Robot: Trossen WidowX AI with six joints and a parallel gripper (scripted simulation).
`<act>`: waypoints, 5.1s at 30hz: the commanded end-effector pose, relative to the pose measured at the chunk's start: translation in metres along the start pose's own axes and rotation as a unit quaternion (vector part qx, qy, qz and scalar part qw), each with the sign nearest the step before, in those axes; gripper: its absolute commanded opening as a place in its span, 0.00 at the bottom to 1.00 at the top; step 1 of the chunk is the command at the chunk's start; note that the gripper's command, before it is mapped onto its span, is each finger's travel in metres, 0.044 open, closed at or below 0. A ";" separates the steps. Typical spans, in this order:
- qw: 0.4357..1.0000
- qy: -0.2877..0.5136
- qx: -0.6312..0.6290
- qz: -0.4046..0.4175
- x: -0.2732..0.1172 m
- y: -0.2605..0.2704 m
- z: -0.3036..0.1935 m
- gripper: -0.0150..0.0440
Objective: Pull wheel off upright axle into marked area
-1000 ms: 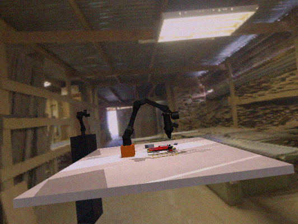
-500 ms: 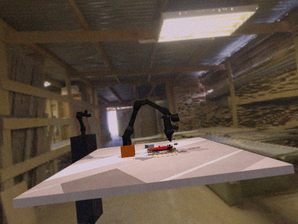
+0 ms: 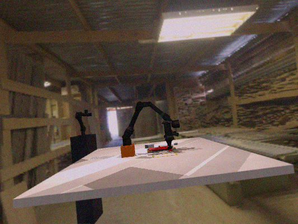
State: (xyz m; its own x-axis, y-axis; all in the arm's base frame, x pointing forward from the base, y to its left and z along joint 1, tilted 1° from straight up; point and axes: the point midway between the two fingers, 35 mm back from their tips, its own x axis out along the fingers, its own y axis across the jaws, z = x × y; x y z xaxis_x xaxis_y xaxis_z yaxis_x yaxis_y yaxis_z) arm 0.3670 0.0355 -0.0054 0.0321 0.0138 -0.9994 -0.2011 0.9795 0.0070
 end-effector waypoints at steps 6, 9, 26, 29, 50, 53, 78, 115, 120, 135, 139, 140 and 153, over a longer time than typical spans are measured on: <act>1.000 0.003 0.000 0.000 0.001 0.000 -0.001 0.45; 1.000 0.003 0.000 0.000 0.000 0.000 -0.001 0.32; 1.000 0.002 0.000 0.001 -0.005 0.000 -0.001 0.25; 1.000 0.002 0.000 0.001 -0.006 0.000 -0.001 0.25; 1.000 0.001 -0.001 0.001 -0.013 0.000 0.000 0.25; 1.000 0.000 -0.001 0.001 -0.014 0.000 0.000 0.25; 1.000 -0.001 -0.001 0.001 -0.023 0.000 0.000 0.25; 1.000 -0.003 -0.002 0.001 -0.035 0.000 0.000 0.25; 1.000 -0.003 -0.002 0.001 -0.040 0.000 0.000 0.25; 1.000 -0.003 0.000 0.000 -0.064 -0.020 -0.009 0.25; 1.000 -0.002 -0.001 -0.001 -0.065 -0.036 -0.018 0.25; 1.000 -0.002 -0.001 -0.001 -0.066 -0.040 -0.020 0.25; 1.000 -0.001 -0.002 -0.003 -0.070 -0.086 -0.053 0.25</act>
State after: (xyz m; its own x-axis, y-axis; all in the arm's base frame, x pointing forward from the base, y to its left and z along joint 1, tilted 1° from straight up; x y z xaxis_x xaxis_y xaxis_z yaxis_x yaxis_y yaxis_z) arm 0.3372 -0.0481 0.0616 0.0348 0.0070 -0.9994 -0.2004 0.9797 -0.0001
